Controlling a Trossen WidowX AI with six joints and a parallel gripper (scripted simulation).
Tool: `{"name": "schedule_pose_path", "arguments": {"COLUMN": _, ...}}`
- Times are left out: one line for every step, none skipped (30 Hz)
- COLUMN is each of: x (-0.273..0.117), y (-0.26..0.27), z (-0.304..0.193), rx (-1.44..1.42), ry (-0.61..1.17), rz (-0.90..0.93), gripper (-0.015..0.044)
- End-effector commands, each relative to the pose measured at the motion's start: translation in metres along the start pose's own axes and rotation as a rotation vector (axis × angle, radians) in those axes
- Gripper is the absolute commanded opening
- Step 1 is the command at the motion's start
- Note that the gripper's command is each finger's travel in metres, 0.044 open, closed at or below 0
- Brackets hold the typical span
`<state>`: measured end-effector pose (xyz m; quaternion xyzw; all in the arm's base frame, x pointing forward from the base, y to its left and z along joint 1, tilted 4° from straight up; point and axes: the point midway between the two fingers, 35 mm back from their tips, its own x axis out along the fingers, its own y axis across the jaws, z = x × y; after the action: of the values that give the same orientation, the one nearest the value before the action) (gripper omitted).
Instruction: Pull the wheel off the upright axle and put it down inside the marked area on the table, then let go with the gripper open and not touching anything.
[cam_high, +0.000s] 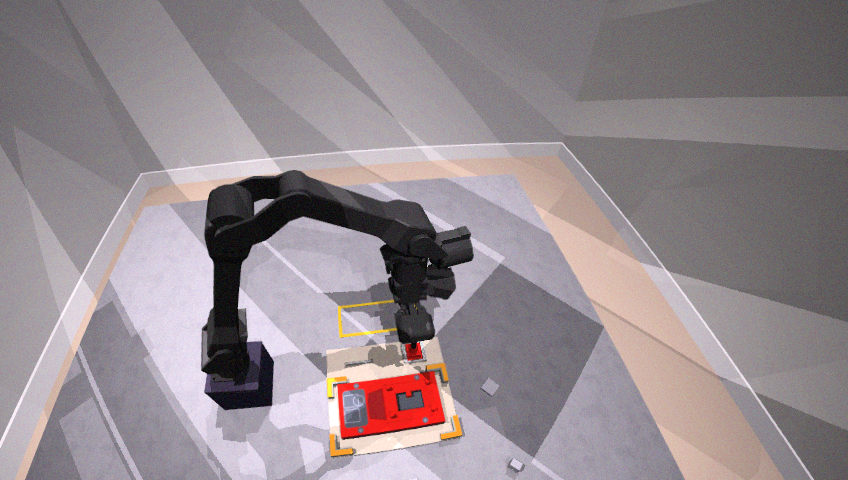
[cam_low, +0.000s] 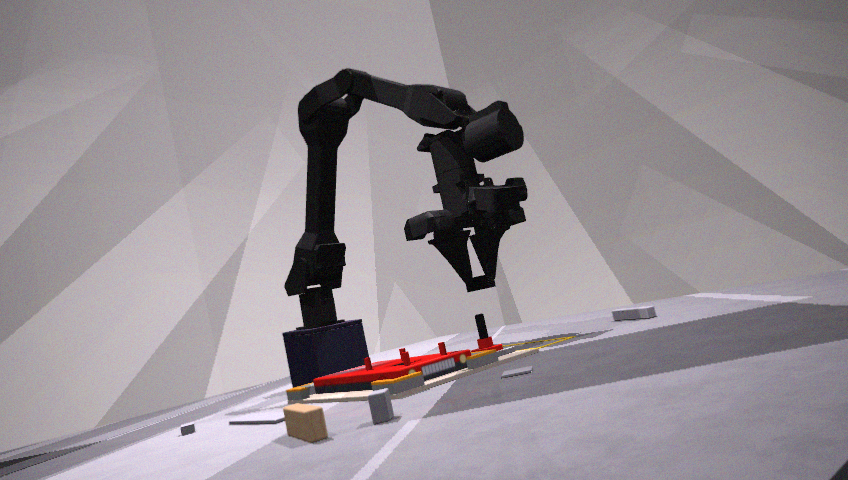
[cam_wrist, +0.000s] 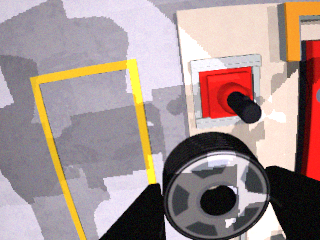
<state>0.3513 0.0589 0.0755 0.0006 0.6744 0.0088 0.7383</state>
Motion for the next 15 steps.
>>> {"name": "schedule_pose_path", "arguments": {"x": -0.002, "y": 0.013, "z": -0.008, "rx": 0.006, "ry": -0.004, "rz": -0.004, "gripper": 0.0}}
{"name": "schedule_pose_path", "arguments": {"x": -0.002, "y": 0.016, "z": -0.01, "rx": 0.007, "ry": -0.004, "rz": -0.003, "gripper": 0.0}}
{"name": "schedule_pose_path", "arguments": {"x": -0.003, "y": 0.019, "z": -0.011, "rx": 0.007, "ry": -0.004, "rz": -0.003, "gripper": 0.0}}
{"name": "schedule_pose_path", "arguments": {"x": -0.003, "y": 0.022, "z": -0.013, "rx": 0.007, "ry": -0.004, "rz": -0.002, "gripper": 0.0}}
{"name": "schedule_pose_path", "arguments": {"x": -0.003, "y": 0.025, "z": -0.015, "rx": 0.007, "ry": -0.004, "rz": -0.002, "gripper": 0.0}}
{"name": "schedule_pose_path", "arguments": {"x": -0.003, "y": 0.028, "z": -0.017, "rx": 0.007, "ry": -0.004, "rz": -0.001, "gripper": 0.0}}
{"name": "schedule_pose_path", "arguments": {"x": -0.004, "y": 0.031, "z": -0.019, "rx": 0.007, "ry": -0.005, "rz": -0.001, "gripper": 0.0}}
{"name": "schedule_pose_path", "arguments": {"x": -0.004, "y": 0.034, "z": -0.02, "rx": 0.006, "ry": -0.004, "rz": -0.001, "gripper": 0.0}}
{"name": "schedule_pose_path", "arguments": {"x": -0.004, "y": 0.037, "z": -0.022, "rx": 0.005, "ry": -0.004, "rz": 0.0, "gripper": 0.0}}
{"name": "schedule_pose_path", "arguments": {"x": -0.004, "y": 0.04, "z": -0.024, "rx": 0.005, "ry": -0.004, "rz": 0.0, "gripper": 0.0}}
{"name": "schedule_pose_path", "arguments": {"x": -0.004, "y": 0.043, "z": -0.026, "rx": 0.004, "ry": -0.004, "rz": 0.0, "gripper": 0.0}}
{"name": "schedule_pose_path", "arguments": {"x": -0.004, "y": 0.046, "z": -0.028, "rx": 0.004, "ry": -0.004, "rz": 0.001, "gripper": 0.0}}
{"name": "schedule_pose_path", "arguments": {"x": -0.004, "y": 0.049, "z": -0.03, "rx": 0.004, "ry": -0.004, "rz": 0.001, "gripper": 0.0}}
{"name": "schedule_pose_path", "arguments": {"x": -0.005, "y": 0.052, "z": -0.032, "rx": 0.004, "ry": -0.004, "rz": 0.001, "gripper": 0.0}}
{"name": "schedule_pose_path", "arguments": {"x": -0.005, "y": 0.055, "z": -0.034, "rx": 0.004, "ry": -0.004, "rz": 0.001, "gripper": 0.0}}
